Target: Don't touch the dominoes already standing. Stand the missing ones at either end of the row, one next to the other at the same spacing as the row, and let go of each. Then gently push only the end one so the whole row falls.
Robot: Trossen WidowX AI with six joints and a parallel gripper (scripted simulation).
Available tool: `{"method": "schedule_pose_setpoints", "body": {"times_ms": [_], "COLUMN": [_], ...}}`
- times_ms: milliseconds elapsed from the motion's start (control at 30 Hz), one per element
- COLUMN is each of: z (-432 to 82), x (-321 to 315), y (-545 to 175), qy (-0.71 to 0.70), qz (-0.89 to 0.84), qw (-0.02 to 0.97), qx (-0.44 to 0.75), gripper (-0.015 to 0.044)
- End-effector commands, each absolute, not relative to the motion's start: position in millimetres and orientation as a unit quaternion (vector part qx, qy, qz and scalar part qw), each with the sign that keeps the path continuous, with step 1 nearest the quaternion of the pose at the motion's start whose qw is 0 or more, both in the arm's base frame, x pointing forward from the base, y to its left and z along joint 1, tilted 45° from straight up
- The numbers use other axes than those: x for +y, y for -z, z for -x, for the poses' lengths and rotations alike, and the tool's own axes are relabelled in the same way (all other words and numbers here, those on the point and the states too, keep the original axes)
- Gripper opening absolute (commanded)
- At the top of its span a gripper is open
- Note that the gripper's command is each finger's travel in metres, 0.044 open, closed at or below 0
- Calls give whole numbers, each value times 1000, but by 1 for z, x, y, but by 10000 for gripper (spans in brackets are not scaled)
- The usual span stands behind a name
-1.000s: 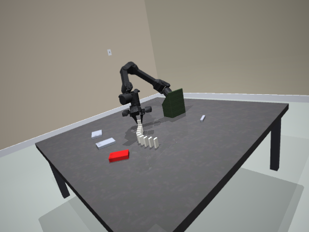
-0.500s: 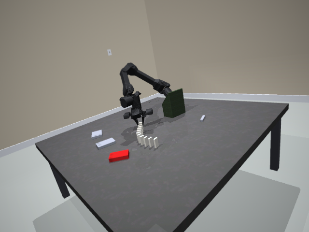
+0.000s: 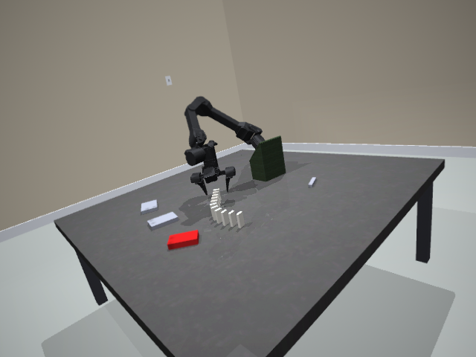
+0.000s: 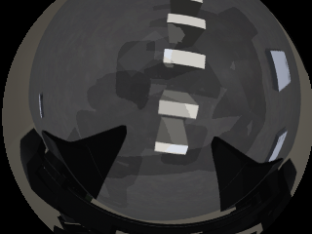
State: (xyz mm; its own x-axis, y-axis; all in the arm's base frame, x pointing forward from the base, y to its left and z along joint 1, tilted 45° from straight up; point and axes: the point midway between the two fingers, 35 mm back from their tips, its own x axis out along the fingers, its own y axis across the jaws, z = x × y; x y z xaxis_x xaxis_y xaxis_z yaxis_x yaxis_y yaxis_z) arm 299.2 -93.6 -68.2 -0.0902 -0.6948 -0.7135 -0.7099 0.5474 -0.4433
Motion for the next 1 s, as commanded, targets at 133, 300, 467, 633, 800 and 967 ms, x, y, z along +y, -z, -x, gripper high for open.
{"method": "schedule_pose_setpoints", "body": {"times_ms": [133, 300, 467, 633, 800, 967], "z": [-314, -312, -311, -303, -291, -279], "x": [-31, -3, -4, -24, -47, -65], "y": [8, -23, -23, -15, -7, 0], "qy": [-10, -7, -1, 175, 368, 511], "qz": [473, 474, 469, 339, 164, 4], "qw": [484, 483, 487, 585, 656, 675], "qx": [736, 737, 737, 716, 639, 532], "gripper": [440, 440, 414, 282, 151, 20]}}
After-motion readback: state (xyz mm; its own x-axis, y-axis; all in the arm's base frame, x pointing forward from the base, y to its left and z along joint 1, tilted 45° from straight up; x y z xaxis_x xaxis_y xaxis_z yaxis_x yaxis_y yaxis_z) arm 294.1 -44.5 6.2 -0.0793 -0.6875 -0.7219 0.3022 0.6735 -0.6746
